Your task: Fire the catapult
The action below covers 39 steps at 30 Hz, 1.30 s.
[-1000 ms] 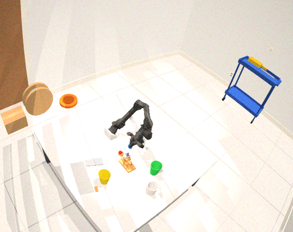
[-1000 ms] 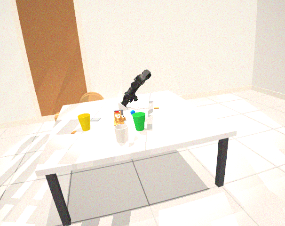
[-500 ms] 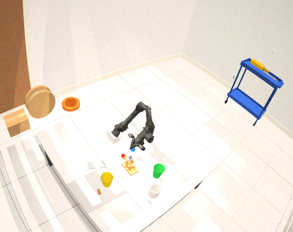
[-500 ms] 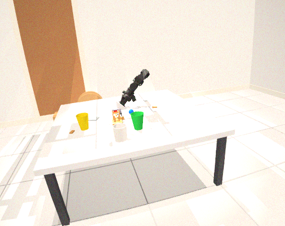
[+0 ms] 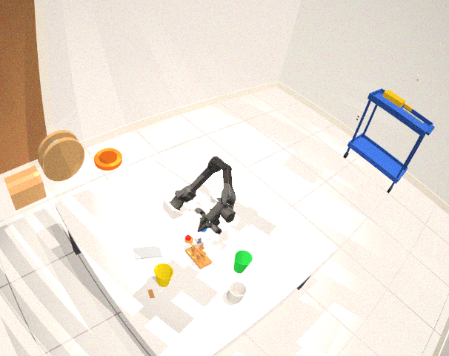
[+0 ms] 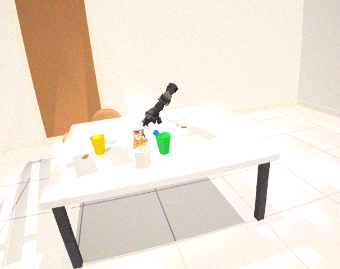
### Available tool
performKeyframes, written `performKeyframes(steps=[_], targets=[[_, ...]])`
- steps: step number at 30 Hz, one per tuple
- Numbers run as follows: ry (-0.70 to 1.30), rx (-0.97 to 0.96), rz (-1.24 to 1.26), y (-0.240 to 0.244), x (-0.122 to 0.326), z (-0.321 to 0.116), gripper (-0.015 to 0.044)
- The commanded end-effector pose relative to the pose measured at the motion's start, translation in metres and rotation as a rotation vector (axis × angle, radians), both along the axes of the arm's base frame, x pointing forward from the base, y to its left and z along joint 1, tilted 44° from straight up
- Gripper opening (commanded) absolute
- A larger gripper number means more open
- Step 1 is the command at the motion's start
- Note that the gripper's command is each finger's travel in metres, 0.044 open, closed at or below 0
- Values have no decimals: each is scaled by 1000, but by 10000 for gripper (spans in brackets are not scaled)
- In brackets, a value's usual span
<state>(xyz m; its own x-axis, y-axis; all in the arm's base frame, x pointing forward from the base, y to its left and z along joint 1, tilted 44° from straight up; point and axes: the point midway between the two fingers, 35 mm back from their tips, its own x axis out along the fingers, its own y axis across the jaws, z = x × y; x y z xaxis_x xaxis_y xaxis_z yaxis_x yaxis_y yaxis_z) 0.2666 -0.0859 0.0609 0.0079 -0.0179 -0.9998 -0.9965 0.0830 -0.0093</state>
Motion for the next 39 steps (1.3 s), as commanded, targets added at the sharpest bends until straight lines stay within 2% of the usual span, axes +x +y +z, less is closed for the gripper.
performKeyframes(steps=[1,39], targets=[[12,-1,0,5,-1,-8,0],[11,1,1,46,-2,-54,0]])
